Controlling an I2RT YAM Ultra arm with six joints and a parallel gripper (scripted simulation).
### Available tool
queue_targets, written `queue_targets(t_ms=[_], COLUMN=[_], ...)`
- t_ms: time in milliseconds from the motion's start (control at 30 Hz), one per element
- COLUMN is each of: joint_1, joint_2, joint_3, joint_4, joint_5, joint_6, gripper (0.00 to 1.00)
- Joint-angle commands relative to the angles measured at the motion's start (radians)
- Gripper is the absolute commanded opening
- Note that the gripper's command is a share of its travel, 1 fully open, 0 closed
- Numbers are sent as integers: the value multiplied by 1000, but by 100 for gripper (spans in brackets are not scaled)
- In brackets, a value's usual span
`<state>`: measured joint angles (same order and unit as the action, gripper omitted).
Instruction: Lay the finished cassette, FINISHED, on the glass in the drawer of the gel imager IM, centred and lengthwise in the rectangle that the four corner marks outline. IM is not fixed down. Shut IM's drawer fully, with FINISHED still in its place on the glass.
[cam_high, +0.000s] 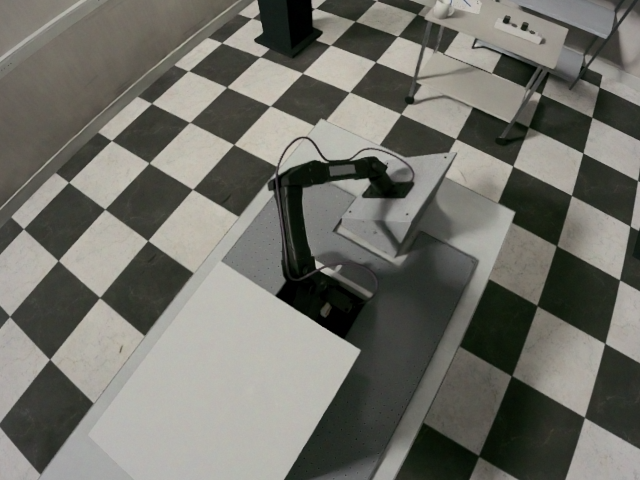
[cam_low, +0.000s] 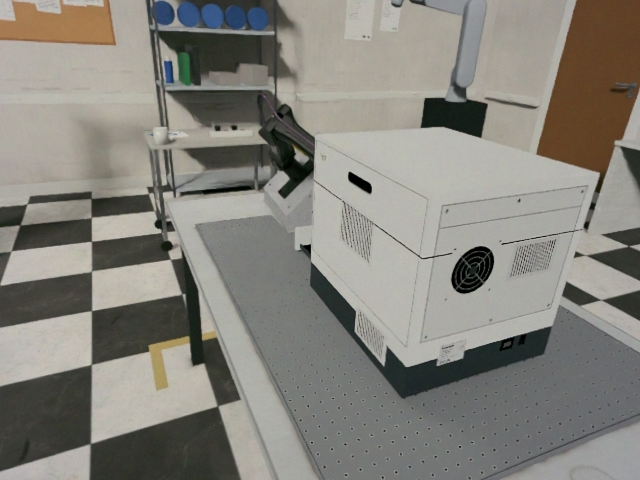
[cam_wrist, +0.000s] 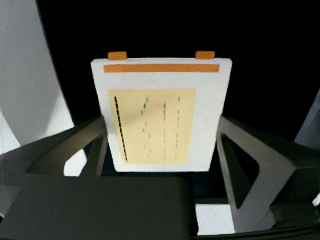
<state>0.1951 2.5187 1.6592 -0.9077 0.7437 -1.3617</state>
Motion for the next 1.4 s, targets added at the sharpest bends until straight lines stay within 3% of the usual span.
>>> queue_targets(t_ms=[0, 267, 1367], joint_1=[27, 24, 5], joint_2=[-27, 10, 24], joint_3=[28, 33, 28], joint_4=[13, 21, 55], joint_5=[3, 5, 9], joint_6=[-13, -17, -39], gripper=[0, 0, 0])
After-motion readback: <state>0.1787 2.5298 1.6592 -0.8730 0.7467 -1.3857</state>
